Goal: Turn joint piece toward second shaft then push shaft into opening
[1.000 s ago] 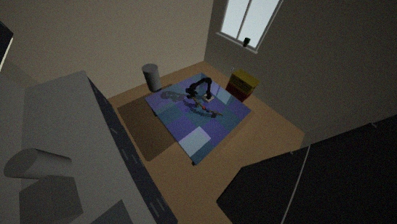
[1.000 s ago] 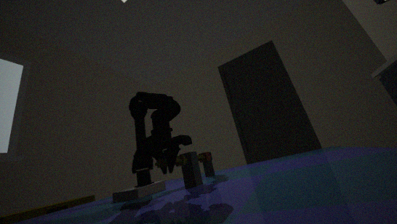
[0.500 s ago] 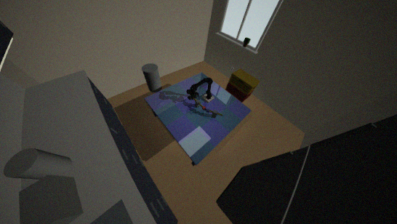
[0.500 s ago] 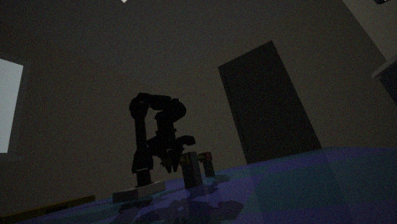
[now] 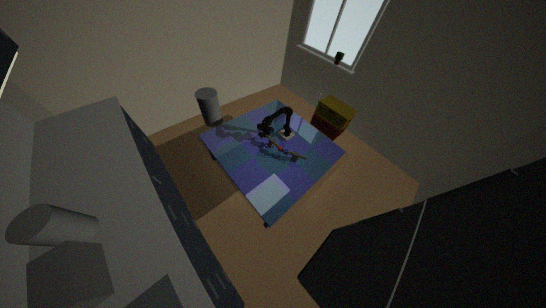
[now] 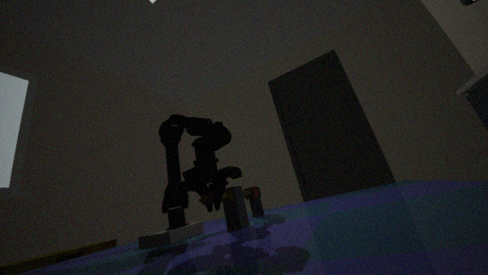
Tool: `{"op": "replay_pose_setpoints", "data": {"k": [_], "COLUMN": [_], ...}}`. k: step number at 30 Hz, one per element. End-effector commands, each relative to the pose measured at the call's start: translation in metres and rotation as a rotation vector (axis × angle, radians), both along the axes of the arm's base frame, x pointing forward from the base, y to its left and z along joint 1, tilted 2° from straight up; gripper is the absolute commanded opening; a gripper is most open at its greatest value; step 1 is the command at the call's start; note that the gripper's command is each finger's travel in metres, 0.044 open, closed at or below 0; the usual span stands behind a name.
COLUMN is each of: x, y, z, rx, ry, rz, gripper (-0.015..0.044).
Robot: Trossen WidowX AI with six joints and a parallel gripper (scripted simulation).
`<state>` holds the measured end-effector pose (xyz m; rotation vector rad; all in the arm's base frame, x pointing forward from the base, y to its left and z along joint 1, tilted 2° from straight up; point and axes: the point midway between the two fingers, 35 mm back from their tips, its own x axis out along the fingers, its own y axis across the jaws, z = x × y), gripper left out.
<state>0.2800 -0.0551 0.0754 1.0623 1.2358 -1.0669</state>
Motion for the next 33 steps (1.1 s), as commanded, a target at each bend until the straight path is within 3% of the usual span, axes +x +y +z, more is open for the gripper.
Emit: {"op": "replay_pose_setpoints", "data": {"k": [1, 4, 9, 23, 33], "x": [0.0000, 0.0000, 0.0000, 0.0000, 0.0000], "y": [0.0002, 0.0002, 0.0002, 0.0002, 0.0002], "z": [-0.0001, -0.0001, -0.0001, -0.0001, -0.0001], "rx": [0.002, 0.002, 0.002, 0.002, 0.002], "ry": [0.001, 0.001, 0.001, 0.001, 0.001], "rz": [0.002, 0.002, 0.002, 0.002, 0.002], "gripper": [0.0000, 0.0067, 0.0067, 0.0434, 0.0440]}}
